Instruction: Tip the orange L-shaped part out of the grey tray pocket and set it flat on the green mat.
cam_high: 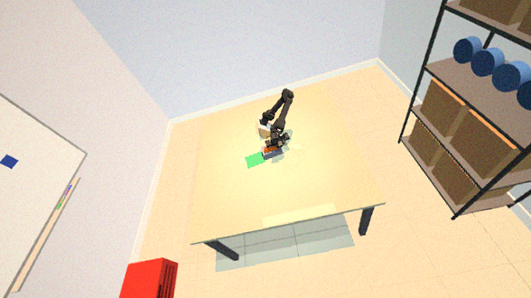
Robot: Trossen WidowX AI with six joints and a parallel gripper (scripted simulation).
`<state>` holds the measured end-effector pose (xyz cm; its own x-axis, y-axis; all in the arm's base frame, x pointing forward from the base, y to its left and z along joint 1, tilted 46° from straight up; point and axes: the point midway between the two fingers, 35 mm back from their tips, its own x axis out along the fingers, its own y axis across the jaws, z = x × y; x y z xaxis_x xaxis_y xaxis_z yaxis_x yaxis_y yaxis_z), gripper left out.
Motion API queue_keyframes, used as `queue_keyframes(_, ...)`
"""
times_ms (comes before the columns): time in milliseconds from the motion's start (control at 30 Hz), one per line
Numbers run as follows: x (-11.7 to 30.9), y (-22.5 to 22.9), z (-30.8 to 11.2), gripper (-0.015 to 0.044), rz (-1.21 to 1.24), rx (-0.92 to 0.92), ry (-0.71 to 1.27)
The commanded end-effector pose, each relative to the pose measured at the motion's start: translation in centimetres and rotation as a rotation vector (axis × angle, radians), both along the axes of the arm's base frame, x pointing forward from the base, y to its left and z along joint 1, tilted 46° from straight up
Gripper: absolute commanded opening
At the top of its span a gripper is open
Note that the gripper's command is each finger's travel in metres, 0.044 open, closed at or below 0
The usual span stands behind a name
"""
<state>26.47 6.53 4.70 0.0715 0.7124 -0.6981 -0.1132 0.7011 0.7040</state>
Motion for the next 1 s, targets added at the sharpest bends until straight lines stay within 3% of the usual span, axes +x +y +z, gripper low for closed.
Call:
queue_keyframes(0,-0.2,0.4,-0.6,0.0180,-0.002,-0.001,0.009)
queue_keyframes(967,-0.3,0.0,1.3,0.0180,-0.003,-0.004,0.009)
